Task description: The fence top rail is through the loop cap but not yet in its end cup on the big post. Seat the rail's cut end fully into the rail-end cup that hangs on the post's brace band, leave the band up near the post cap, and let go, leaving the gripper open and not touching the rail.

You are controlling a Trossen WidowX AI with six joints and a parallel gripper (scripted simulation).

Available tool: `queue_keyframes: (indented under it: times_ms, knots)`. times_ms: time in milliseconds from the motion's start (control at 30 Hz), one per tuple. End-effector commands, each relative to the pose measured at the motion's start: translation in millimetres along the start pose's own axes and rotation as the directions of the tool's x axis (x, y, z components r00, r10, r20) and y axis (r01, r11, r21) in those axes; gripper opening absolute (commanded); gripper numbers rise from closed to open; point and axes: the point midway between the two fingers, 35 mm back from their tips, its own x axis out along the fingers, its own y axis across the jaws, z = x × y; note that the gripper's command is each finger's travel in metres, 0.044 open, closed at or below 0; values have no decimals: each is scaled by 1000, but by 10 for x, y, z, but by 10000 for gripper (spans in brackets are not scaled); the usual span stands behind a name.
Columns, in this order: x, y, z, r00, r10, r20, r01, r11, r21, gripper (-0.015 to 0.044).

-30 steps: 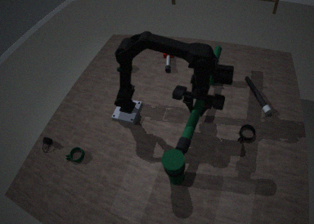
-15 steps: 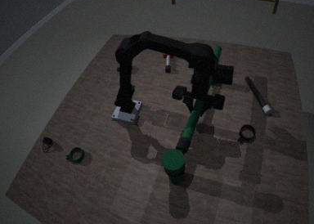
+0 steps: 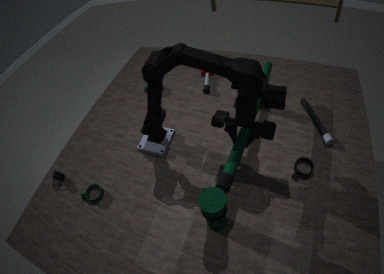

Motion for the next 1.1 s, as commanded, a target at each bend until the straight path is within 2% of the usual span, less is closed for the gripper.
queue_keyframes:
  times_ms: [0,1067]
  knots:
    - [-2,0,-58,1000,-3,-8,3,1000,1,0]
    - [21,3,-198,1000,-3,-9,3,1000,1,0]
